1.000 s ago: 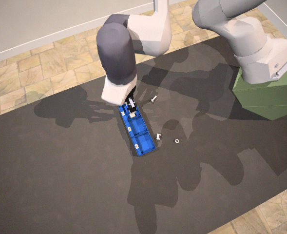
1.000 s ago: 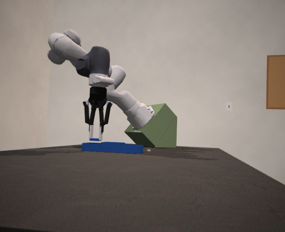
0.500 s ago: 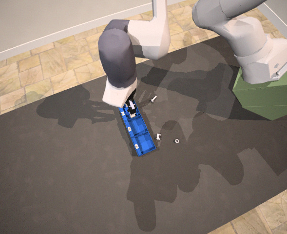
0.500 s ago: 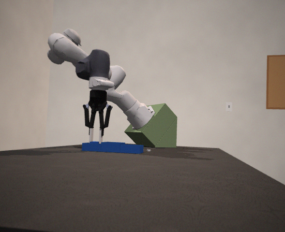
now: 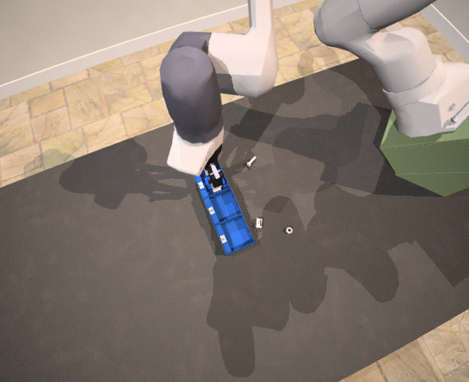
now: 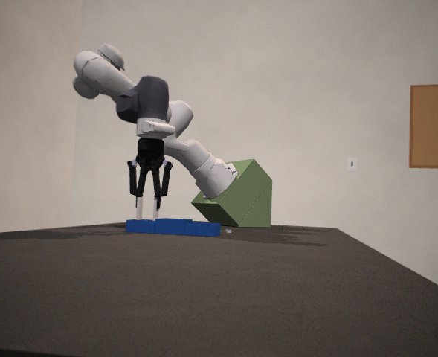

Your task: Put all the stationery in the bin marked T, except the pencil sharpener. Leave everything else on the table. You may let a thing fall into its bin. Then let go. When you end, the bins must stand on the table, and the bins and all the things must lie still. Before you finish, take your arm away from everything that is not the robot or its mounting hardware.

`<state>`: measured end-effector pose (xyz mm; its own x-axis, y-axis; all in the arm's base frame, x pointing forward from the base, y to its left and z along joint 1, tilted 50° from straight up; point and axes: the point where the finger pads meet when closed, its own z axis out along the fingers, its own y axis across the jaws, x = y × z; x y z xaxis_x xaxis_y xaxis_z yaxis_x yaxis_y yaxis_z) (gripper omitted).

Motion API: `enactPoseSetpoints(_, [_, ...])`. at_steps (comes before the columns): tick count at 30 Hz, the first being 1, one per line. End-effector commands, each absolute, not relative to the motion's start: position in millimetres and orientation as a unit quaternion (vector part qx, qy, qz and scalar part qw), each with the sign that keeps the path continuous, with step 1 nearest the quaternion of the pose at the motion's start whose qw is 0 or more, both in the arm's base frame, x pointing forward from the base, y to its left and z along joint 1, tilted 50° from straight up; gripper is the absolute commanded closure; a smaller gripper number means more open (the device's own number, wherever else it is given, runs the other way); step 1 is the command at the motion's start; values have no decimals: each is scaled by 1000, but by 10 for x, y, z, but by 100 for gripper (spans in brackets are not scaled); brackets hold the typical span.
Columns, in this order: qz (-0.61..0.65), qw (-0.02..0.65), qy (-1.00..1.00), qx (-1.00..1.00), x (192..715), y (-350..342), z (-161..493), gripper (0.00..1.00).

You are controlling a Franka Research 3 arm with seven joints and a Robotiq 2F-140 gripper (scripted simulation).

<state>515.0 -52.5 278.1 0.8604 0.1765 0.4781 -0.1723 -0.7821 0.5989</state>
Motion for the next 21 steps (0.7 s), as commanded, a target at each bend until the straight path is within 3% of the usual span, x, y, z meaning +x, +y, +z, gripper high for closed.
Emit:
enactPoseSetpoints(1, [267, 329, -2, 906, 5162, -535, 2789, 72])
enactPoseSetpoints(21, [267, 329, -2, 906, 5097, -456, 2874, 72])
